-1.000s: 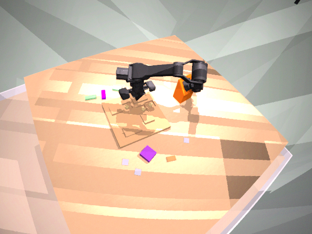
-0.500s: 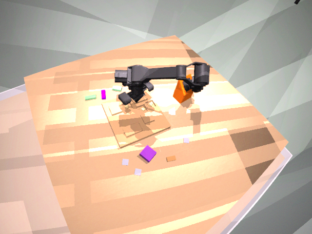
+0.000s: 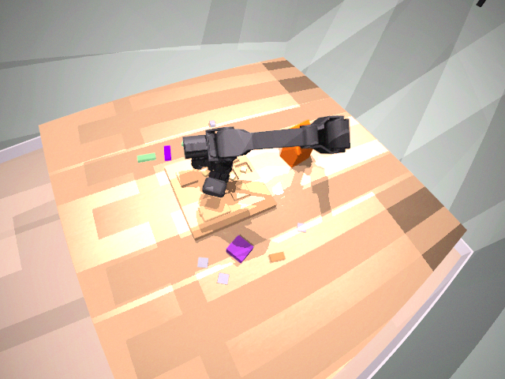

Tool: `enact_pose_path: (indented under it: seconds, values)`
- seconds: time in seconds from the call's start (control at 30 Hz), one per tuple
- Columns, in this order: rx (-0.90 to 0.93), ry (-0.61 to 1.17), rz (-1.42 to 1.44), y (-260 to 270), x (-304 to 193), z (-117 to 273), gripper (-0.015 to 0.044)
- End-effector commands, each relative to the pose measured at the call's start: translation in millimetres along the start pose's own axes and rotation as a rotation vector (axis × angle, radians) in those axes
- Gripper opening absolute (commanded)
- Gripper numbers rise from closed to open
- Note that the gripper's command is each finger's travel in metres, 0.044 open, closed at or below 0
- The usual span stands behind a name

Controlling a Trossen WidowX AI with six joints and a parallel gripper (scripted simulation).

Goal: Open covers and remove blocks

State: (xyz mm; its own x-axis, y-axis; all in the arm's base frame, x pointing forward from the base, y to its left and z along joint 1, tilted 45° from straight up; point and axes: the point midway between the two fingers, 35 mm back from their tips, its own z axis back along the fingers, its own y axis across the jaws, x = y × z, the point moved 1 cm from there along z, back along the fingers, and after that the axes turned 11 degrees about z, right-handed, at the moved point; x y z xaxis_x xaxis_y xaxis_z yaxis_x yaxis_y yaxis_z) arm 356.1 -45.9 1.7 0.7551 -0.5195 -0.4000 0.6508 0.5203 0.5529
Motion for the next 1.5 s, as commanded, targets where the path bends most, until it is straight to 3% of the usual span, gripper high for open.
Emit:
enact_pose_path:
  seconds: [0.0,0.4,1.47]
  values:
    - [0.005,0.002,0.183,24,-7,2,0.0000]
    - [0.021,0.008,0.682,84,-31,5,0.0000]
    - [0.021,0.008,0.690,86,-31,2,0.0000]
